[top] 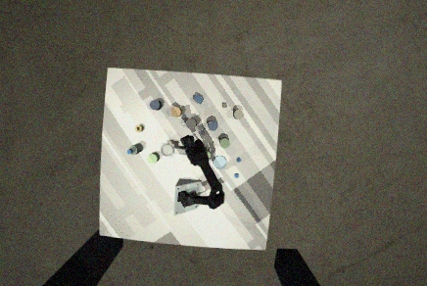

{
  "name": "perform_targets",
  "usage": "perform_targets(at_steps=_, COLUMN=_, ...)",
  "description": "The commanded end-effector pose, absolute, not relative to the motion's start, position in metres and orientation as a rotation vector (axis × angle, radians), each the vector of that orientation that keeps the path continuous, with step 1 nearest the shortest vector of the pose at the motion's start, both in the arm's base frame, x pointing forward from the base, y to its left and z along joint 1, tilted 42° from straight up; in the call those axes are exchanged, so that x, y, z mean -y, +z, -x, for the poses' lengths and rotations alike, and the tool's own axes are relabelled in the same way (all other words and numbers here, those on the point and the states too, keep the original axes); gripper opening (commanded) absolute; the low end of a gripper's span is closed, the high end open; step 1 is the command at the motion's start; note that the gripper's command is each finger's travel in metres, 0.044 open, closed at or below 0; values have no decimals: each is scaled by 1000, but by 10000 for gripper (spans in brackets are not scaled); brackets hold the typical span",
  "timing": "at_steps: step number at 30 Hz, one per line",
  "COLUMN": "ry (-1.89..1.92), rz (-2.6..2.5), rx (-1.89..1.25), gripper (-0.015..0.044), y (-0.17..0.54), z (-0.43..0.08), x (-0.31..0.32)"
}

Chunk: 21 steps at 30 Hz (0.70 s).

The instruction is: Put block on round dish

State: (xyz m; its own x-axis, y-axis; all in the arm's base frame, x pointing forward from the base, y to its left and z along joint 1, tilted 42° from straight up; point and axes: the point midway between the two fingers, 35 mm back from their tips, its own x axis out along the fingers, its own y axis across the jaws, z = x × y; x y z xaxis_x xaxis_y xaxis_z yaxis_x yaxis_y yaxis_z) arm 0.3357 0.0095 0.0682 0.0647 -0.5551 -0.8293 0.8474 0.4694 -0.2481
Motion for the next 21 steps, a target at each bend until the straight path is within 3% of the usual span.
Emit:
perform_targets(at_steps=1, ry=-1068, rz=-331, rx=-1038, gripper=0, y=86, z=-333, x=22)
perform_targets(at_steps=21, ry=-1188, rz=-248, rx=-960, gripper=0, y=152, z=-237, x=173)
